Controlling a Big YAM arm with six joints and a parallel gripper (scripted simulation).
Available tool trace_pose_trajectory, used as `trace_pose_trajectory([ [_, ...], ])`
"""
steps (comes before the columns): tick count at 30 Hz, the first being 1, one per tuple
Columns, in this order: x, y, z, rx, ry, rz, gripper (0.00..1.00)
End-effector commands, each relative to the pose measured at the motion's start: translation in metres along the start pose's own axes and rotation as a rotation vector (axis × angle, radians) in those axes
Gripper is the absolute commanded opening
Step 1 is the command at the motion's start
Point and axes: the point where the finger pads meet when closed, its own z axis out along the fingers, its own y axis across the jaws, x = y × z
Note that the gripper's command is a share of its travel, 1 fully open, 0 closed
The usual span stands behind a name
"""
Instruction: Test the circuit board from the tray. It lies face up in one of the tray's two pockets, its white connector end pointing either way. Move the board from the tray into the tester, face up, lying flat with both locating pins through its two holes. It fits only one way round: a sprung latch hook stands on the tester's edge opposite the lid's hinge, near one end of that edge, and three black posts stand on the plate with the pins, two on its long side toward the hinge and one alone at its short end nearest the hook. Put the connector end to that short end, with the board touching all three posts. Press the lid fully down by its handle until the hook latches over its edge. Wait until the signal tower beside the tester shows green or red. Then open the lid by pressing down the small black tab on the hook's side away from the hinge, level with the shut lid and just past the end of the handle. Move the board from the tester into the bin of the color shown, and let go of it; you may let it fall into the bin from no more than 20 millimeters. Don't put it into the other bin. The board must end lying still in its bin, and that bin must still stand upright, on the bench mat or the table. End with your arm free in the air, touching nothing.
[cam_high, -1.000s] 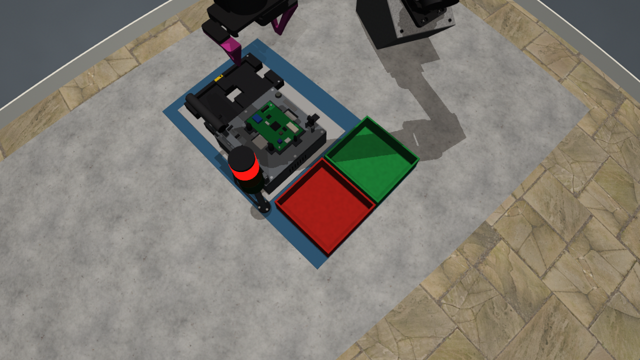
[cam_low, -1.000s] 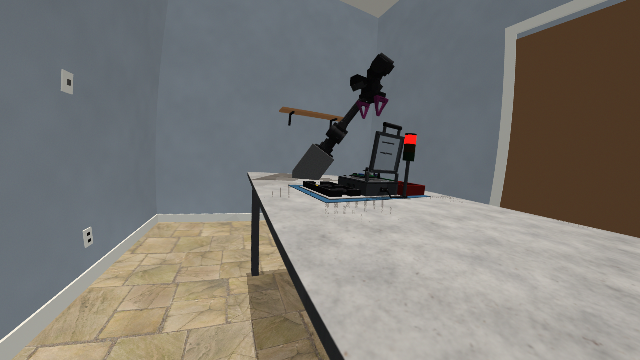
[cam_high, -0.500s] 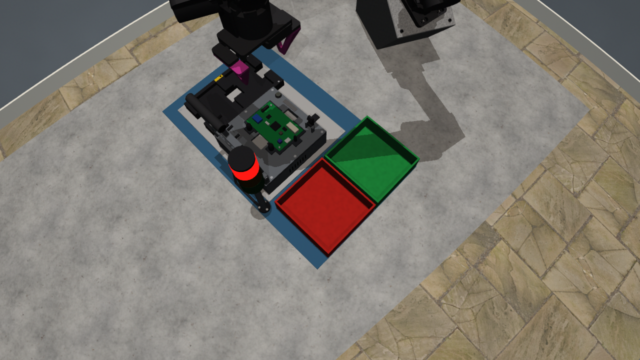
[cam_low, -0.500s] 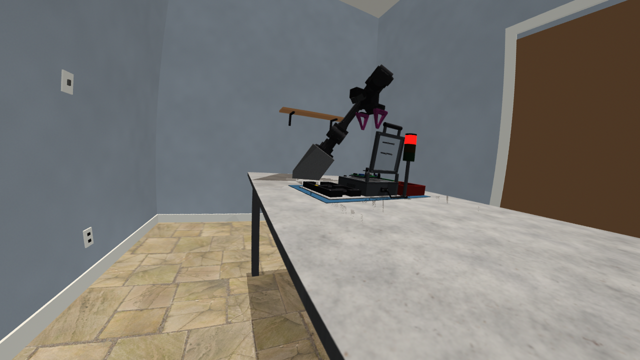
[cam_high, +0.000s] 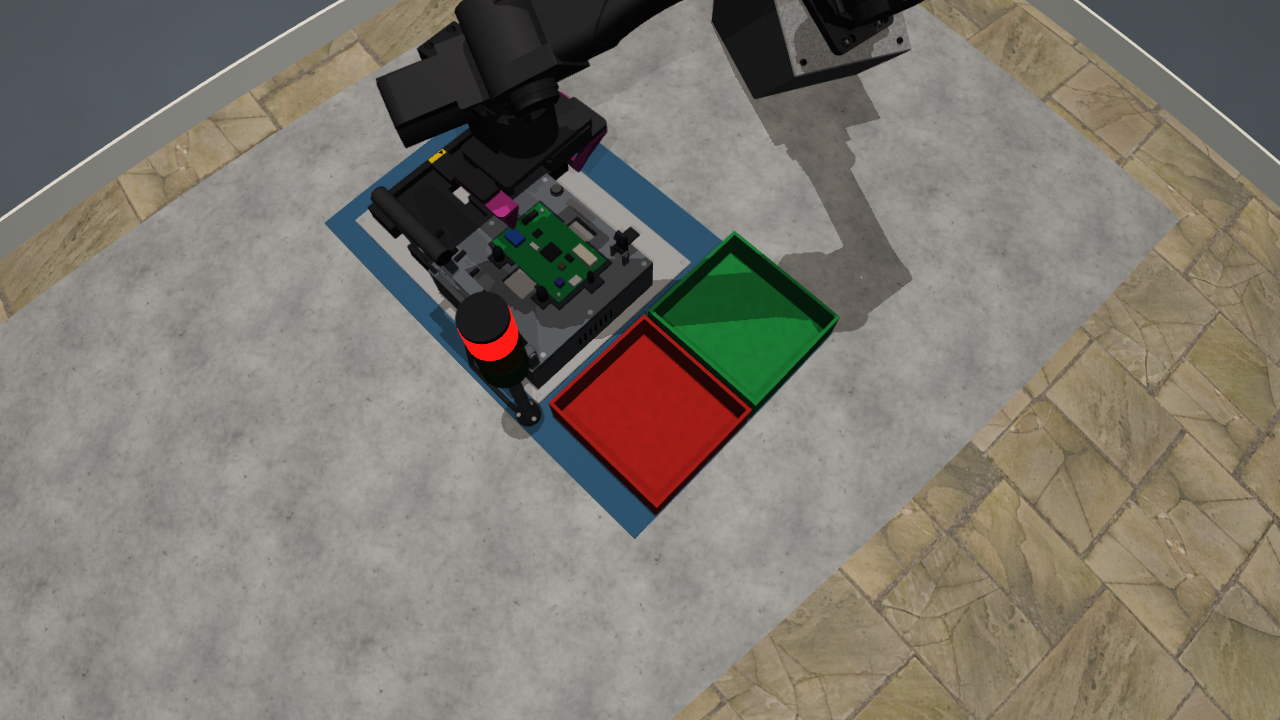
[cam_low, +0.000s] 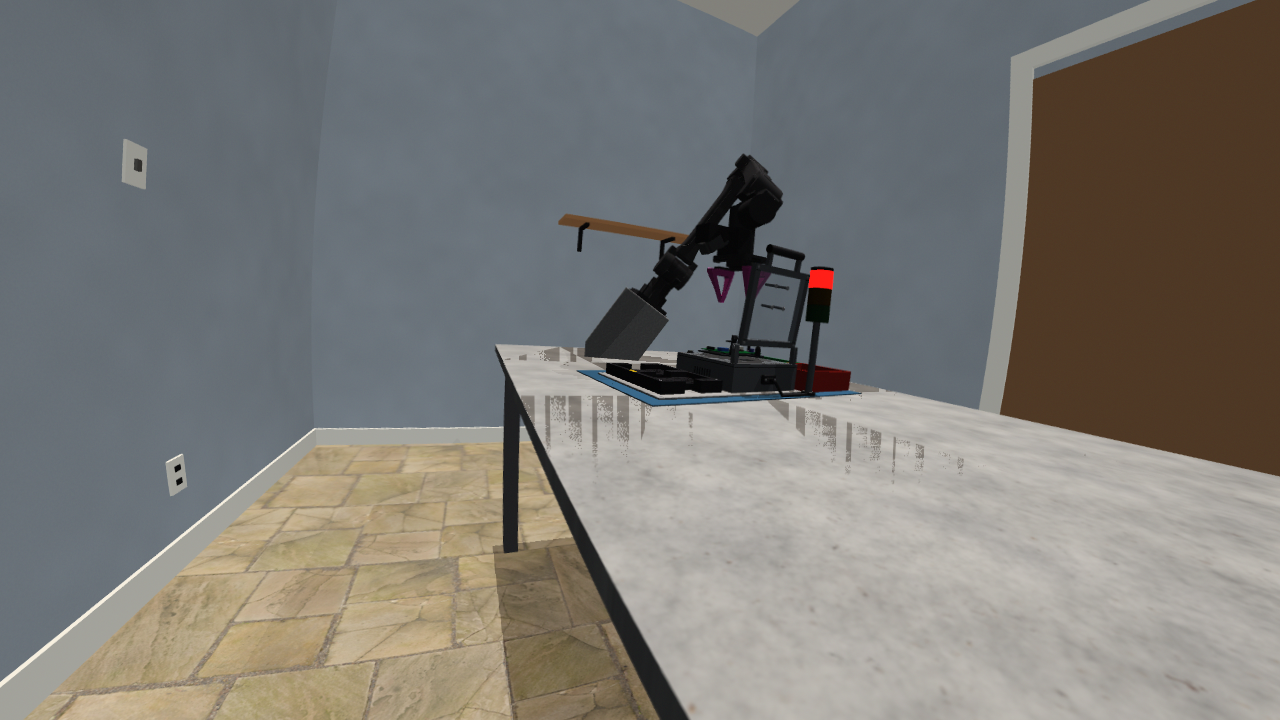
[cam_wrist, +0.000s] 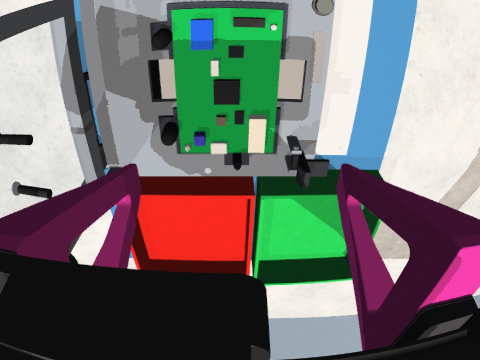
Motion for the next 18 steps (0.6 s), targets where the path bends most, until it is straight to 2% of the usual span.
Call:
trace_pose_trajectory([
  [1,-0.002,0.009,0.013,-0.024,-0.015,0.014,0.92],
  [7,-0.002,0.009,0.043,-0.024,-0.015,0.015,0.92],
  [9,-0.001,0.018,0.046,-0.038,-0.018,0.006,0.92],
  [11,-0.005,0.011,0.052,-0.033,-0.018,0.021,0.92],
  [12,-0.005,0.012,0.047,-0.047,-0.023,0.020,0.92],
  [14,-0.005,0.012,0.047,-0.047,-0.023,0.020,0.92],
  [15,0.000,0.035,0.032,-0.096,-0.035,-0.013,0.92],
  [18,0.001,0.029,0.050,-0.062,-0.023,-0.010,0.92],
])
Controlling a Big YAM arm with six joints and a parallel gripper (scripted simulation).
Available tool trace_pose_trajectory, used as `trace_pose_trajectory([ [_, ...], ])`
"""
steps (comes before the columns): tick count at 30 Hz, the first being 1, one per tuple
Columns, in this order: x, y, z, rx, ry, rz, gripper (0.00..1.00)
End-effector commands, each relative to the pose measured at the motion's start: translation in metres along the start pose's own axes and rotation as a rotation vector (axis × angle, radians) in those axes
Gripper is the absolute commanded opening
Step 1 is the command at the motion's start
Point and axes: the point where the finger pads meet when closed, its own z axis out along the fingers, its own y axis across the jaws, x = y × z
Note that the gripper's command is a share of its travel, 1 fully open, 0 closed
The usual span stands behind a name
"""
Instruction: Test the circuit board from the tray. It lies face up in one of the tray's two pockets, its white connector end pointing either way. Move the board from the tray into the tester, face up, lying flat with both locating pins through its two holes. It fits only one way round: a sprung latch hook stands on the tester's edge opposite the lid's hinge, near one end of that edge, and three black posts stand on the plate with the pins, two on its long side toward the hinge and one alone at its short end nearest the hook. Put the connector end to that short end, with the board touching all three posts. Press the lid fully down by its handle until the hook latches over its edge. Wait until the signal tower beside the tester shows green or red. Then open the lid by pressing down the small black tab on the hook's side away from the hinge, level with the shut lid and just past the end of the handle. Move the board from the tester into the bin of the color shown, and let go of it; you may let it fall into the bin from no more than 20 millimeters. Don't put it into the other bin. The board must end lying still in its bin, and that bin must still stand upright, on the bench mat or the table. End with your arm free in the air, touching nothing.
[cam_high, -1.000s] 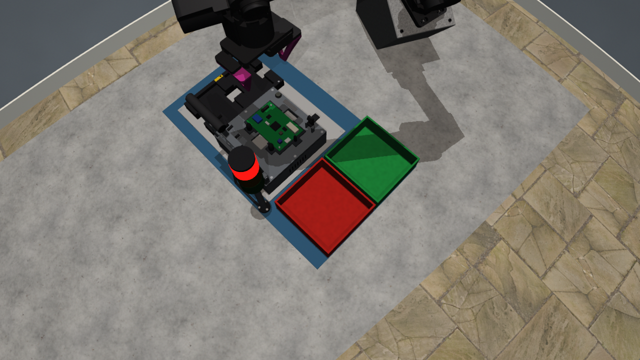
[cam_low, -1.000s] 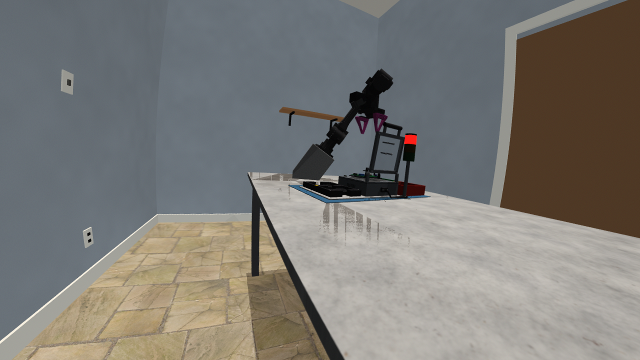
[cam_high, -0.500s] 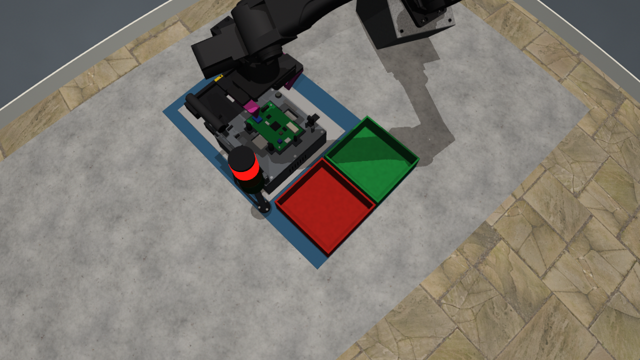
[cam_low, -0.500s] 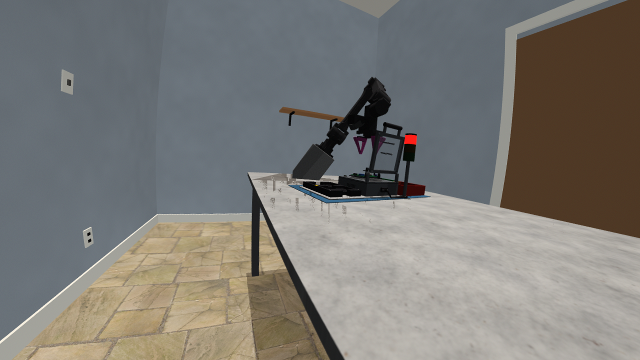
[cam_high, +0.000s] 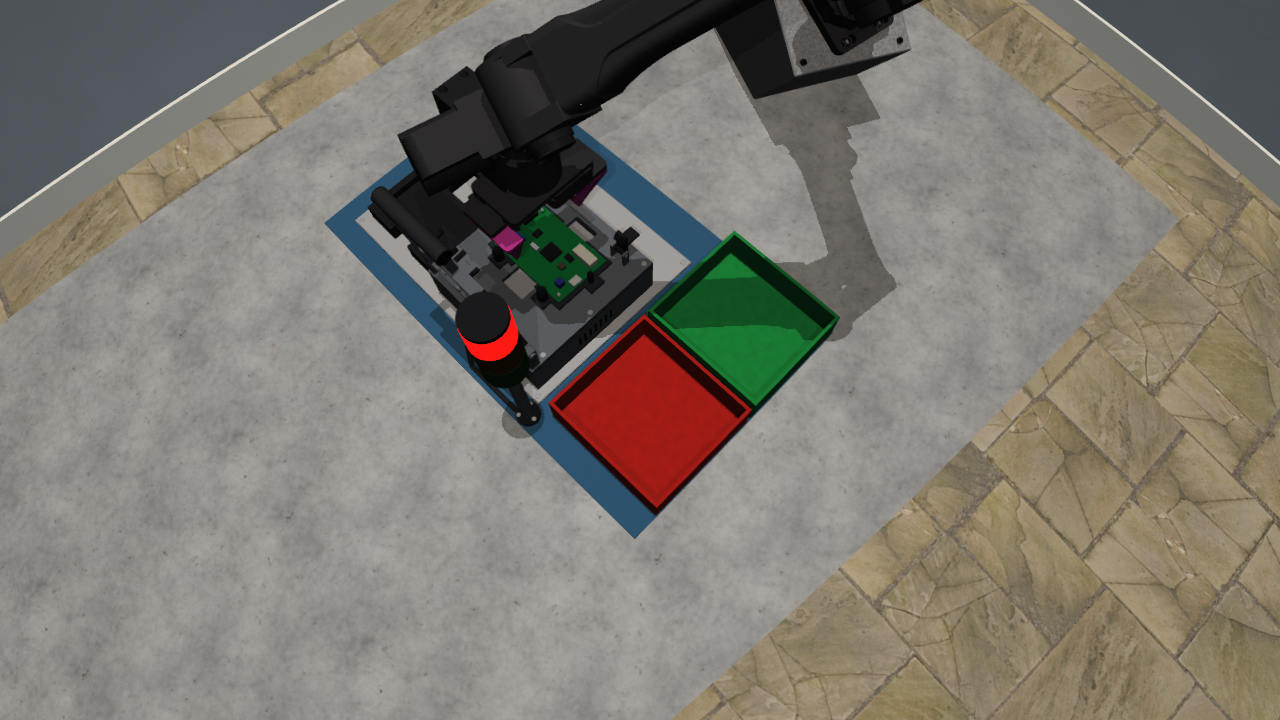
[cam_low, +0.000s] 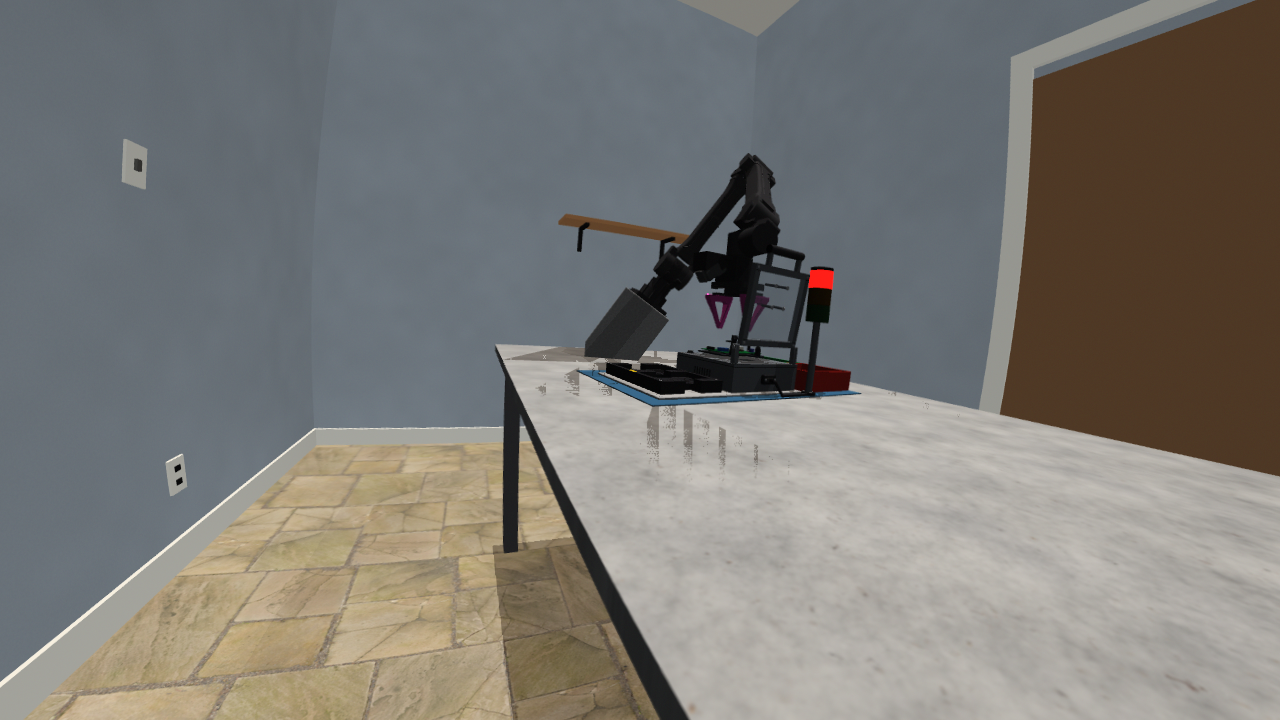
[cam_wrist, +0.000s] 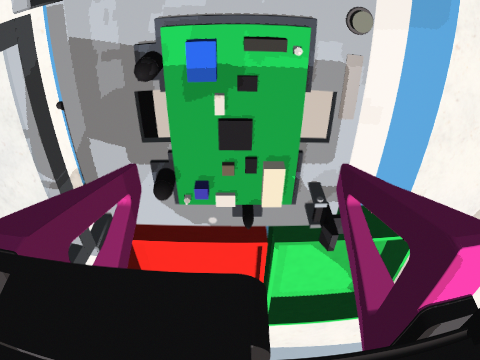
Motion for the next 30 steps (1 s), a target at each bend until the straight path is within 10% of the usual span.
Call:
trace_pose_trajectory([
  [1,0.002,0.017,-0.003,-0.030,-0.011,-0.012,0.92],
  [30,0.001,0.004,0.011,-0.004,-0.005,0.003,0.92],
])
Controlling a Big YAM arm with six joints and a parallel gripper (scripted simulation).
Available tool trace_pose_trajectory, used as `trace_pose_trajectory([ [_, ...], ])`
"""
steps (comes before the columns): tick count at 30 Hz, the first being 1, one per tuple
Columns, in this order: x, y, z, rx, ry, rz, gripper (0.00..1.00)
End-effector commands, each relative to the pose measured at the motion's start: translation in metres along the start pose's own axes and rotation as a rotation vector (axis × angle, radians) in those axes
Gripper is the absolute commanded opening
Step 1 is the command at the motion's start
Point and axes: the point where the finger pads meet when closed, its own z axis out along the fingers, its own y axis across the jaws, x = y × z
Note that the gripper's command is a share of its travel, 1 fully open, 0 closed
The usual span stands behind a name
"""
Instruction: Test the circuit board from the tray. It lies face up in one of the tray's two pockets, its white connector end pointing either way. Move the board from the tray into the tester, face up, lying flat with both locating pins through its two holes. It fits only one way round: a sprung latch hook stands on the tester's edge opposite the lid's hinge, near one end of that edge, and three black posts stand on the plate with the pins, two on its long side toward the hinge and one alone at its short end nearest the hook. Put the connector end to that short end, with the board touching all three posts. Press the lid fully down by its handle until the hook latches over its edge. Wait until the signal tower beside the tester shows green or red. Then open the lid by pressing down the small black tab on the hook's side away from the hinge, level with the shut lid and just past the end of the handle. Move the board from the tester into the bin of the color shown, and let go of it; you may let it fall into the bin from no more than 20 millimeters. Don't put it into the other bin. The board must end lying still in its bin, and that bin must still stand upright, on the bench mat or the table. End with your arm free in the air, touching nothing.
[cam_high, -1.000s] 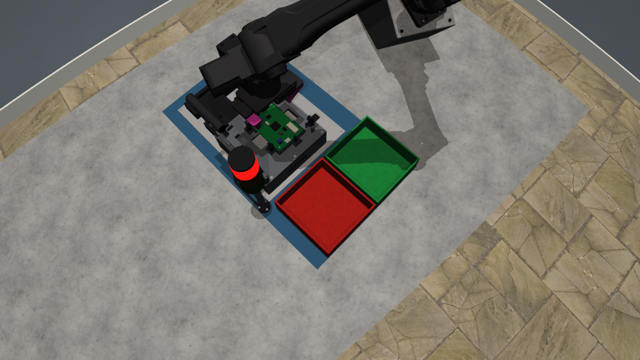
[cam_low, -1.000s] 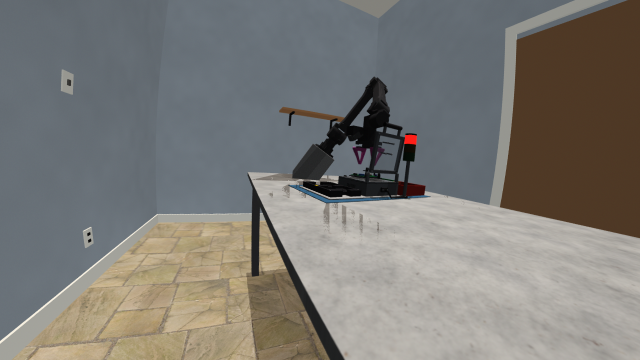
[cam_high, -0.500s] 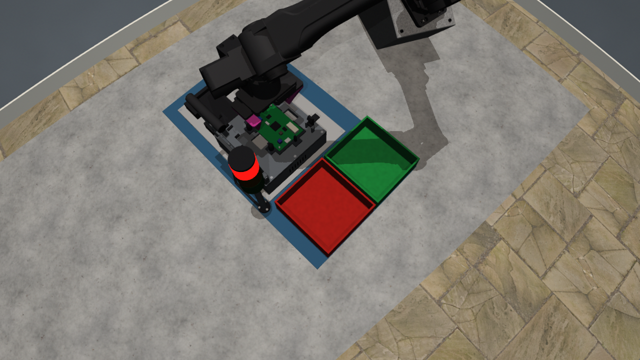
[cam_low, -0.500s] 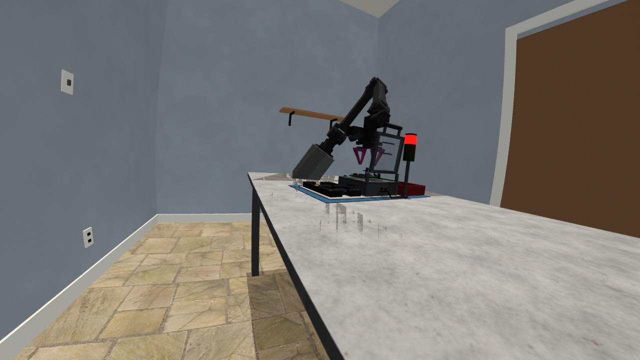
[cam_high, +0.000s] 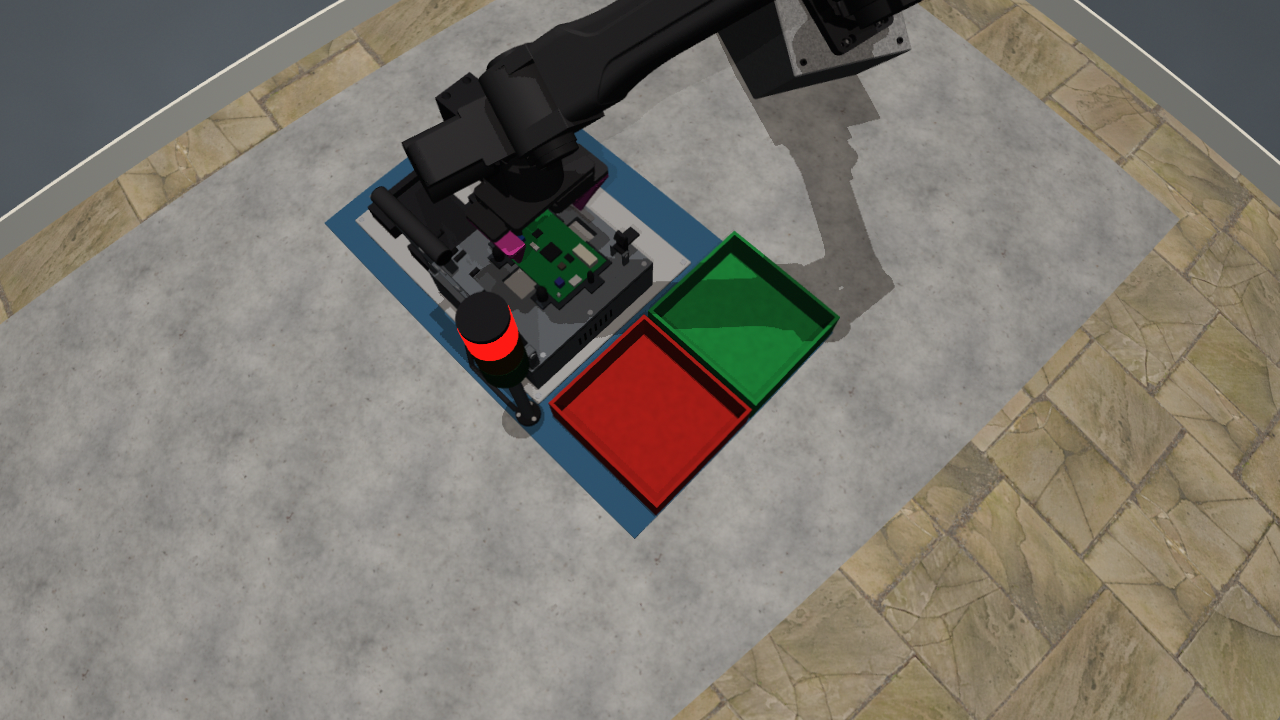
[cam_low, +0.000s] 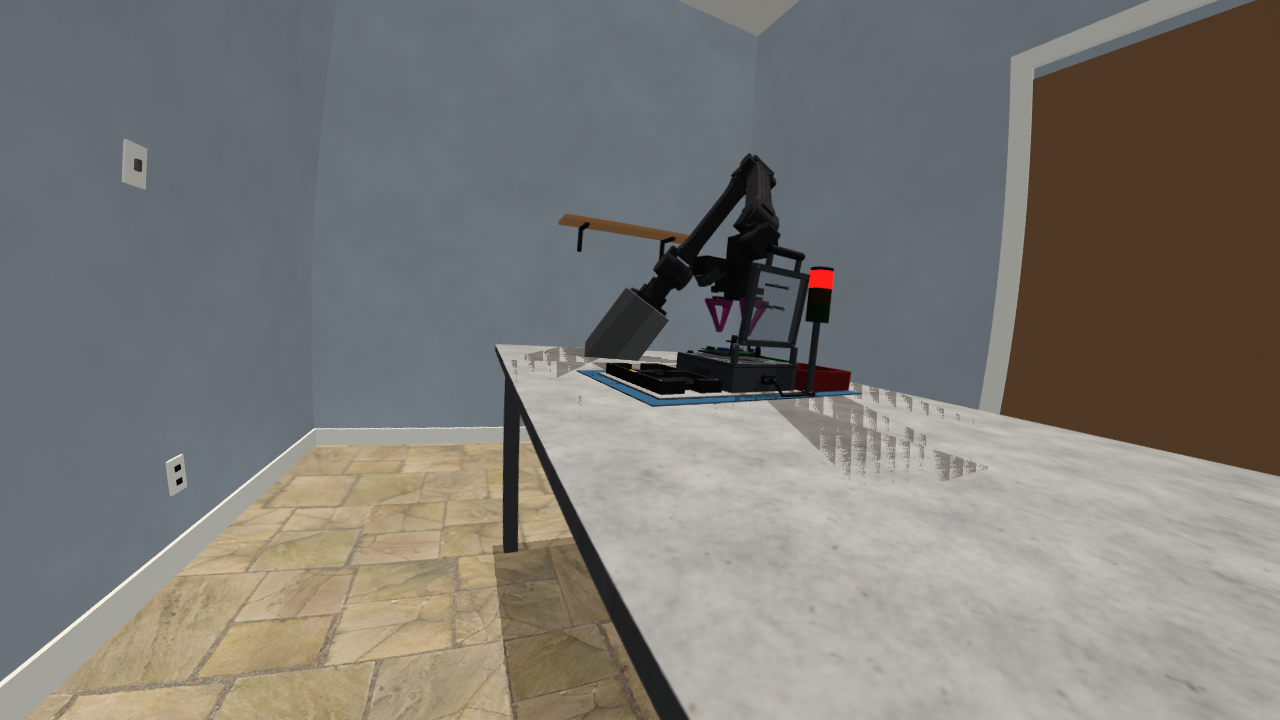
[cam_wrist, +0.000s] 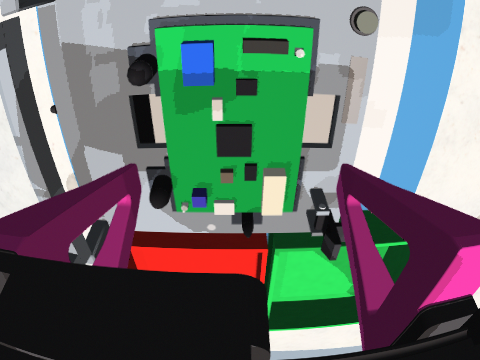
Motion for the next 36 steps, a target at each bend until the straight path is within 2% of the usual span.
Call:
trace_pose_trajectory([
  [1,-0.004,0.023,-0.007,-0.043,-0.016,-0.008,0.92],
  [5,0.000,0.004,0.016,-0.005,-0.005,0.001,0.92],
  [9,0.000,0.011,0.026,-0.016,-0.008,-0.006,0.92],
  [12,-0.002,0.004,0.036,-0.007,-0.006,0.005,0.92],
  [14,-0.006,0.012,0.034,-0.024,-0.012,0.007,0.92],
  [17,-0.005,0.014,0.035,-0.026,-0.011,0.001,0.92],
  [18,0.005,0.020,0.026,-0.052,-0.013,-0.022,0.92],
  [36,0.000,0.018,0.024,-0.050,-0.016,-0.011,0.92],
])
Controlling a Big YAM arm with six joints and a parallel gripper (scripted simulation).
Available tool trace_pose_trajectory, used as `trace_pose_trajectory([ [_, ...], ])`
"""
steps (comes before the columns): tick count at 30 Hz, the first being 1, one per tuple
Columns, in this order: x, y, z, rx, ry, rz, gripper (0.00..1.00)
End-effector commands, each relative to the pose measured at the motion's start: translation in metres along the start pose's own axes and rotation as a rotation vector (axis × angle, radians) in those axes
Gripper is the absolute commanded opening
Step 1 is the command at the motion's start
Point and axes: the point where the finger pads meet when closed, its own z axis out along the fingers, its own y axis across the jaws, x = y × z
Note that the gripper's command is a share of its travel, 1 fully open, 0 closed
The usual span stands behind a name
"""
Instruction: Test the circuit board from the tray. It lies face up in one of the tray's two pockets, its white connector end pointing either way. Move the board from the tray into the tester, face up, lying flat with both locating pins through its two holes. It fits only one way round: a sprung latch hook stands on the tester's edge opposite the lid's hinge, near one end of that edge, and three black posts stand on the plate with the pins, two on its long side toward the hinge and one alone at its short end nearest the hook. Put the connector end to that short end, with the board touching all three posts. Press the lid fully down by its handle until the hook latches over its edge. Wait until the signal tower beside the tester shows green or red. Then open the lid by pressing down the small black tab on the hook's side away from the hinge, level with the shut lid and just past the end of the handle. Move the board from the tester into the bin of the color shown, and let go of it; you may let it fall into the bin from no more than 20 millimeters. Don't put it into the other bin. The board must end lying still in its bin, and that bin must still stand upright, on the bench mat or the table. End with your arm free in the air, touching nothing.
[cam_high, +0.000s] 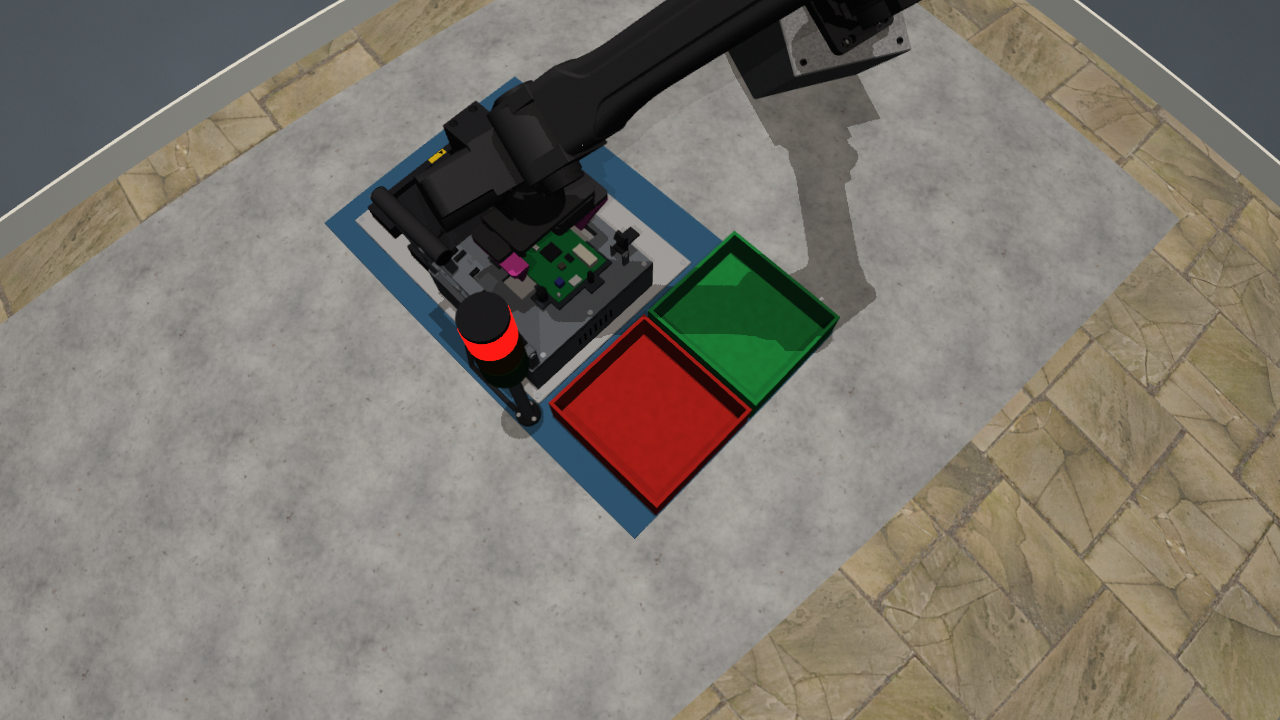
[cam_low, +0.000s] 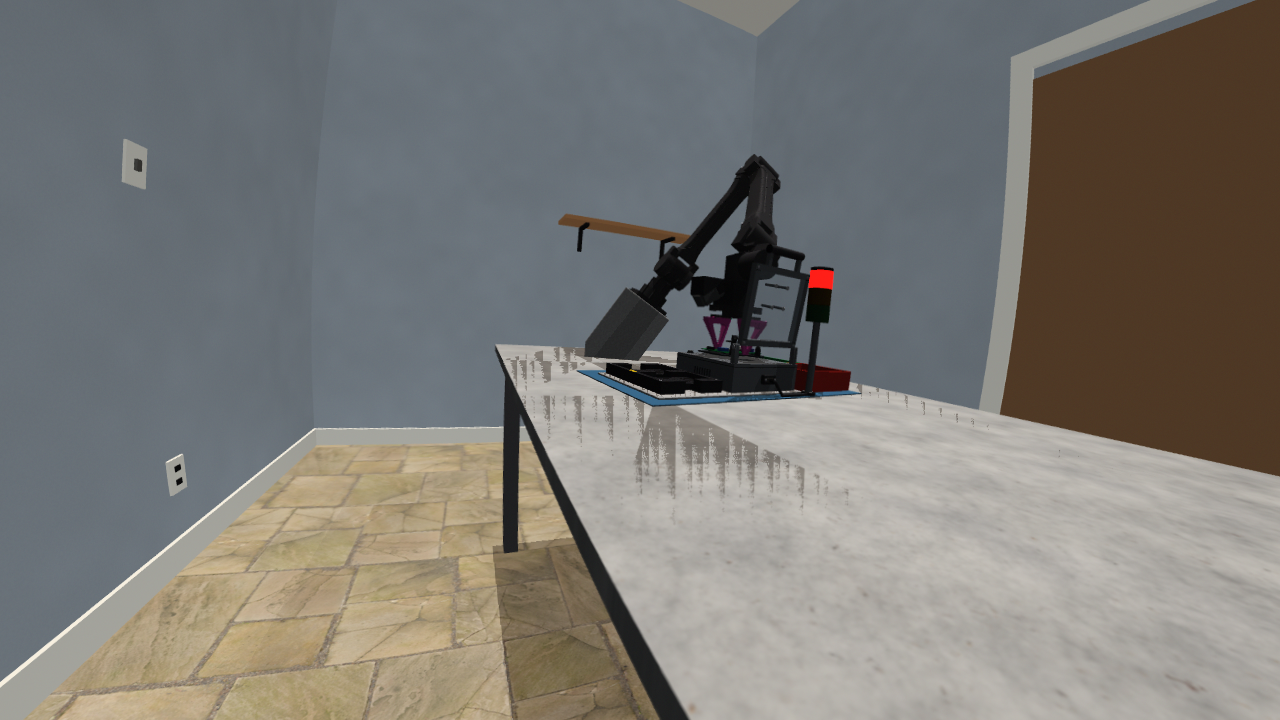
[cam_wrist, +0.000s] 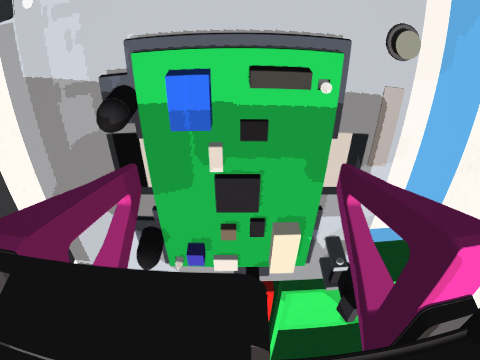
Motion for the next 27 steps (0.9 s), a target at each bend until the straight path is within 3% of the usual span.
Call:
trace_pose_trajectory([
  [1,0.0016,0.0160,-0.0162,-0.049,-0.015,-0.013,0.92],
  [27,0.0049,0.0186,-0.0188,-0.043,-0.013,-0.012,0.92],
])
